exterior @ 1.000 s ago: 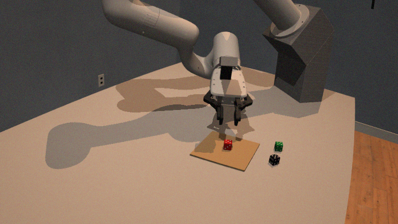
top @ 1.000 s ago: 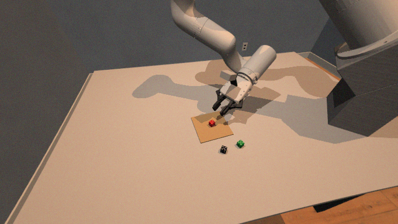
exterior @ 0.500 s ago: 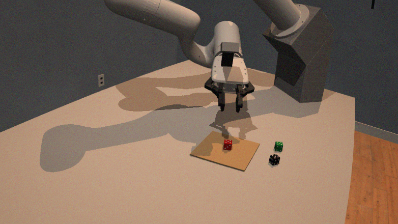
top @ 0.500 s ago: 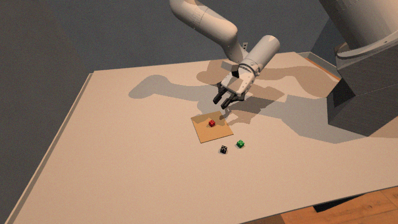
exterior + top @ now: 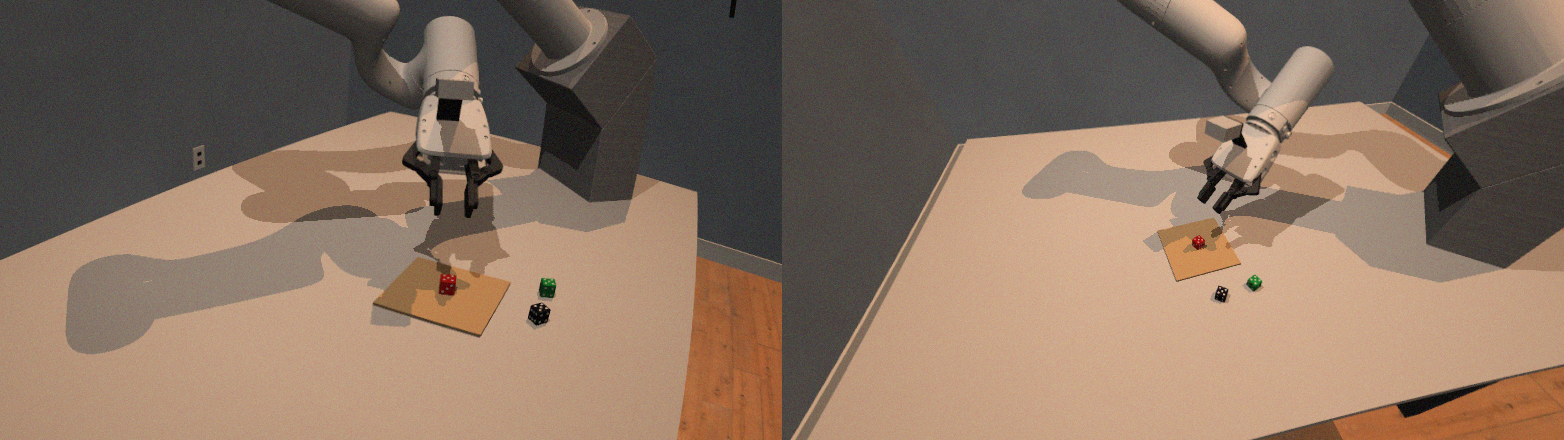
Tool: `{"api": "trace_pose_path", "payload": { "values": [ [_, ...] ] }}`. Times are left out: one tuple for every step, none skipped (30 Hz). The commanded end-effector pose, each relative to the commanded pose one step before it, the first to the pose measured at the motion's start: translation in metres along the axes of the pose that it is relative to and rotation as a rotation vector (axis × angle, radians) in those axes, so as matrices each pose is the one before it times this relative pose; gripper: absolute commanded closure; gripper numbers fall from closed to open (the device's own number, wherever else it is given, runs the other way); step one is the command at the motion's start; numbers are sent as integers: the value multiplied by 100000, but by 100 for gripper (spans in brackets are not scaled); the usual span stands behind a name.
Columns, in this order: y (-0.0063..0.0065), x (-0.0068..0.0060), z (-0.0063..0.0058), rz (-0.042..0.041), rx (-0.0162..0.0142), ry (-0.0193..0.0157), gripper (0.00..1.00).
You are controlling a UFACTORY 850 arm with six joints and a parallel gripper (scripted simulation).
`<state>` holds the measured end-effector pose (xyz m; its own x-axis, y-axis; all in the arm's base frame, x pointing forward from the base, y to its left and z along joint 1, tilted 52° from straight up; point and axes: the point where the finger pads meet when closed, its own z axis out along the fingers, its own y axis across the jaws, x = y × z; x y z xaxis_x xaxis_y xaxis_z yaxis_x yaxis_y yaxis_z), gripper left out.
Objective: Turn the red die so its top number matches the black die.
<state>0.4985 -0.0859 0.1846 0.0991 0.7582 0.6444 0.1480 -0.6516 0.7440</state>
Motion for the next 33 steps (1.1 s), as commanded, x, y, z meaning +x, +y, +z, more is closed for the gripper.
{"api": "trace_pose_path", "payload": {
  "values": [
    [-54, 671, 529, -463, 275, -14687, 64],
    [9, 268, 91, -94, 12, -4460, 64],
    [0, 5, 0, 2, 0, -70, 64],
    [-9, 250, -21, 309, -6, -3709, 64],
    [-6, 66, -20, 134, 0, -935, 64],
    [45, 148, 99, -335, -124, -3093, 64],
    [16, 101, 32, -86, -43, -1832, 64],
    [15, 136, 34, -85, -30, -2335, 64],
    [-2, 140, 1, 47, 21, -2160, 64],
    [-3, 31, -4, 25, 11, -444, 64],
    [-29, 266, -48, 273, 103, -3822, 64],
    [-20, 81, -32, 143, 66, -1049, 64],
    [79, 133, 79, -331, -274, -3091, 64],
    [25, 95, 21, -96, -80, -1820, 64],
    [0, 0, 0, 0, 0, 0, 64],
    [0, 0, 0, 0, 0, 0, 64],
    [-22, 305, -38, 103, 109, -4712, 64],
    [-30, 231, -57, 152, 120, -3458, 64],
    [-26, 78, -34, 98, 96, -1032, 64],
    [75, 111, 39, -200, -285, -2613, 64],
    [26, 88, 4, -69, -96, -1755, 64],
    [2, 130, -21, -10, -2, -2258, 64],
    [-26, 120, -41, 58, 104, -1828, 64],
    [-72, 173, -84, 161, 279, -2313, 64],
    [-70, 121, -73, 152, 265, -1443, 64],
    [93, 113, 25, -154, -371, -2625, 64],
    [23, 48, 0, -39, -93, -1015, 64],
    [34, 148, -24, -64, -141, -2905, 64],
    [0, 26, -8, -2, 0, -469, 64],
    [-45, 186, -85, 49, 166, -3073, 64],
    [-89, 165, -106, 109, 335, -2375, 64],
    [0, 0, 0, 0, 0, 0, 64],
    [0, 0, 0, 0, 0, 0, 64]
  ]
}}
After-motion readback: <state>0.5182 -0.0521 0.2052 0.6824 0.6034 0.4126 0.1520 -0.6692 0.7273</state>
